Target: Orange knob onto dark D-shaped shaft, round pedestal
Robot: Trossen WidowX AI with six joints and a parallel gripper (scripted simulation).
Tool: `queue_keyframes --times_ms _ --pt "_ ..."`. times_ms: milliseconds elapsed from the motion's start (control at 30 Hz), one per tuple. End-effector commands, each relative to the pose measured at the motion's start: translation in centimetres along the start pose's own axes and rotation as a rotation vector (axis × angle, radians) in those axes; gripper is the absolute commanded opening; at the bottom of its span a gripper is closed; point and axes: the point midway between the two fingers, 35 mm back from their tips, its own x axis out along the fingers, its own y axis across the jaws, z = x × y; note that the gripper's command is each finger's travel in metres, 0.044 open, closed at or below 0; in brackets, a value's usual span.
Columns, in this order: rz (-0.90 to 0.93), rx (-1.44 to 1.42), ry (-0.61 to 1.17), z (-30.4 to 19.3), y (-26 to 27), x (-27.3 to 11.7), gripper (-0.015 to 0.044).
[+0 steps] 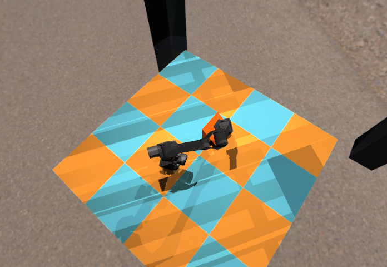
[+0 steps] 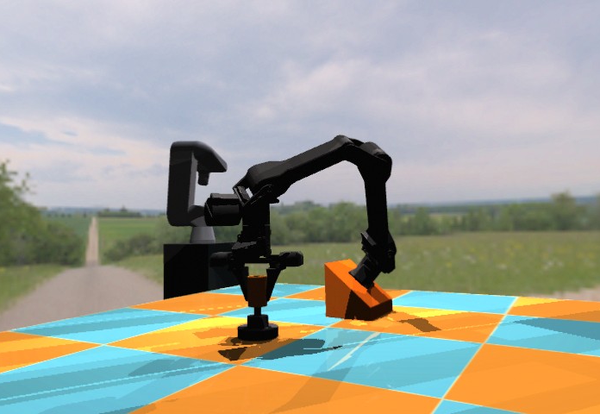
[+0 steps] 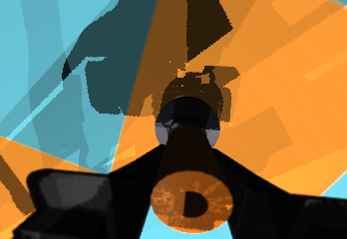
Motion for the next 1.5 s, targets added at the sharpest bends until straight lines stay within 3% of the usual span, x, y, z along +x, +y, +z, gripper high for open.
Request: queue_keyframes --times_ms 0,867,1100,1467 --pt "-0.003 0.002 -0.006 -0.13 -0.12 -0.17 0.0000" --pt "-0.003 0.002 -0.006 -0.13 0.19 -0.21 0.0000" --pt "-0.003 -0.197 -0.006 0.02 0.18 -0.35 0.0000" --pt "-0.004 -0.207 -0.006 0.21 -0.23 -0.09 0.0000"
